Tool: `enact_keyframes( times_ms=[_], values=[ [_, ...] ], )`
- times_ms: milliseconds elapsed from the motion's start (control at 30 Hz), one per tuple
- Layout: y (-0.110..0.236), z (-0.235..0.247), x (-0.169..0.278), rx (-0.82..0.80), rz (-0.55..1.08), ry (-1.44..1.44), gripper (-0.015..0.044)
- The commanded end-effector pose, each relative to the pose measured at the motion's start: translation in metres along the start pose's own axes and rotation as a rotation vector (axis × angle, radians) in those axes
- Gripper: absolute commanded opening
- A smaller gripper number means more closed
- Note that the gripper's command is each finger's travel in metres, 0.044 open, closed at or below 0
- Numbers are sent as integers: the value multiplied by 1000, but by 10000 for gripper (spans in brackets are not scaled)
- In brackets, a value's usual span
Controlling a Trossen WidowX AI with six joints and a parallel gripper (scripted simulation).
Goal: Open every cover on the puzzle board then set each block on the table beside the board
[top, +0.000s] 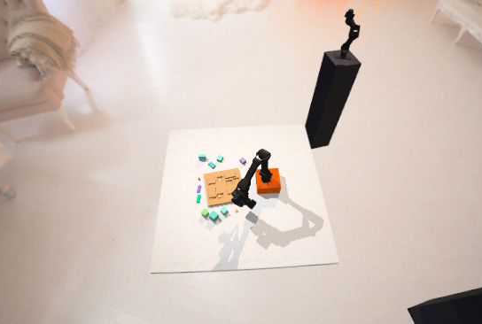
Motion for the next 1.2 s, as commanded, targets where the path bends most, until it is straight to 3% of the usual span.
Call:
enact_keyframes(
  times_ms=[0, 1167],
  values=[
    [-7, 0, 0, 5, 3, -6, 80],
    [-65, 0, -1, 5, 3, -6, 80]
  ],
)
Point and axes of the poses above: the point midway between the two fingers, 35 mm back from their tips, its own y axis back along the fingers, its own z axis across the jaws, x = y × z, the point moved 7 cm from there along y, back along the fingers, and after that the axes turned 13 degrees about -y, right-handed, at the moved point
